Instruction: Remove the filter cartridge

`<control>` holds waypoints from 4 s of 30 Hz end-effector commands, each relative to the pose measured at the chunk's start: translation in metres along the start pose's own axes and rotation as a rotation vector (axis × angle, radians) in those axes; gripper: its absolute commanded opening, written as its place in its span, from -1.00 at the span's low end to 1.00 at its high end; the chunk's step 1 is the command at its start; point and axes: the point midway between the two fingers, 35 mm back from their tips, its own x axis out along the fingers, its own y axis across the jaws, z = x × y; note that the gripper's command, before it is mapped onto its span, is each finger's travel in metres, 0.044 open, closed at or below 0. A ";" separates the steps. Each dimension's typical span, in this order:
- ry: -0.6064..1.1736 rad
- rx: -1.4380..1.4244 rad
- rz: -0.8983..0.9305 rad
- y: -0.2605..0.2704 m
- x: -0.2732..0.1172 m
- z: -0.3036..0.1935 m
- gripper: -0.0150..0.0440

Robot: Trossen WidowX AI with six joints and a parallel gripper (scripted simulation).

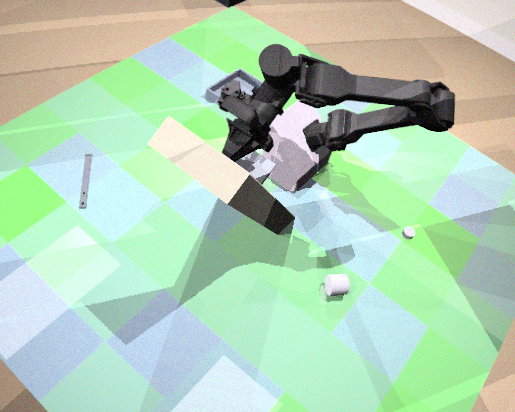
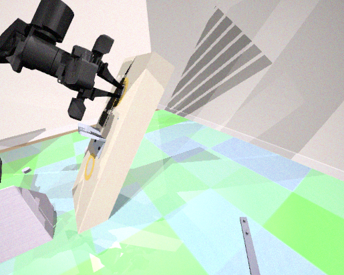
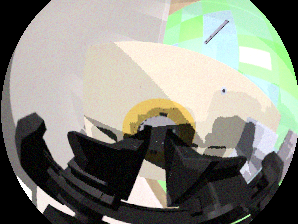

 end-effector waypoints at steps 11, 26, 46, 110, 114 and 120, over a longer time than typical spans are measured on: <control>-0.006 -0.458 -0.005 0.000 0.005 0.000 -0.49; -0.005 -0.980 -0.007 0.000 0.006 0.000 -0.49; -0.002 -1.673 -0.009 0.000 0.006 0.000 -0.49; 0.000 -1.540 -0.022 -0.073 -0.062 -0.001 -0.19; -0.002 -1.554 -0.014 -0.076 -0.062 -0.002 -0.19; -0.002 -1.554 -0.014 -0.016 -0.069 0.000 -0.19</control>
